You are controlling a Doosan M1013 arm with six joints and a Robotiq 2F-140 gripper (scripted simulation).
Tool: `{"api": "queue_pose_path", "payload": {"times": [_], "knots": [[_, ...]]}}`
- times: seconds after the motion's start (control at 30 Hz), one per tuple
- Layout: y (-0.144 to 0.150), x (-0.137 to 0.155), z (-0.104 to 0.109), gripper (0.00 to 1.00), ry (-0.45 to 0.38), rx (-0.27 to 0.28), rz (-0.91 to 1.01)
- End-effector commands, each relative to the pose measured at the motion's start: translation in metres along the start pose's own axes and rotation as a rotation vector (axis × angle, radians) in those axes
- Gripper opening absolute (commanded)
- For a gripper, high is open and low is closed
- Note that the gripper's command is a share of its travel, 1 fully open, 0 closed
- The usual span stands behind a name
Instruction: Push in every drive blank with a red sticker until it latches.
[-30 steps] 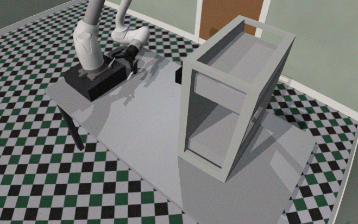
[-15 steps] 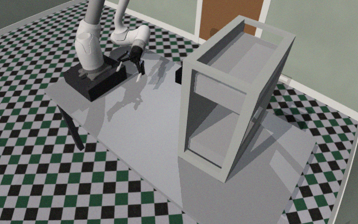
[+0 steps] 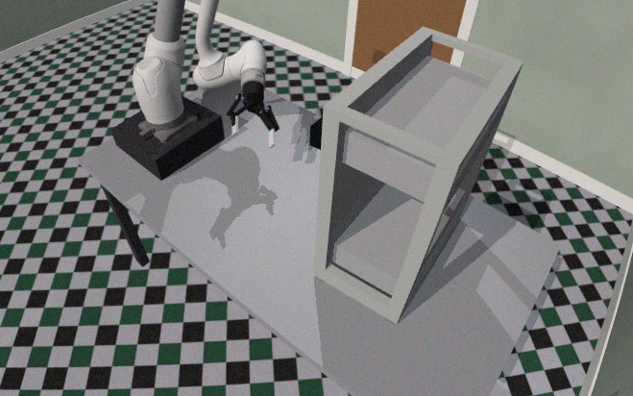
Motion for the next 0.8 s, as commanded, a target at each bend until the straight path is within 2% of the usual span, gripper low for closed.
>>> {"api": "queue_pose_path", "payload": {"times": [0.0, 0.1, 0.17, 0.3, 0.5, 0.67, 0.73, 0.77], "knots": [[0.013, 0.035, -0.021, 1.00, -0.046, 0.081, 0.010], [0.019, 0.062, -0.031, 1.00, -0.091, 0.133, 0.022], [0.019, 0.062, -0.031, 1.00, -0.091, 0.133, 0.022], [0.023, 0.108, -0.046, 1.00, -0.177, 0.212, 0.051], [0.019, 0.166, -0.058, 1.00, -0.302, 0.289, 0.110], [0.007, 0.213, -0.063, 1.00, -0.426, 0.336, 0.188], [0.007, 0.213, -0.063, 1.00, -0.426, 0.336, 0.188], [0.003, 0.222, -0.063, 1.00, -0.453, 0.343, 0.208]]}}
Point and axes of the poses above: the point where the finger pads meet when closed, its own z axis back along the fingers, its own y axis across the jaws, x = y × z, the point moved 2 cm from there along z, back along the fingers, and after that the axes turned 6 degrees about -z, right-handed, at the moved point
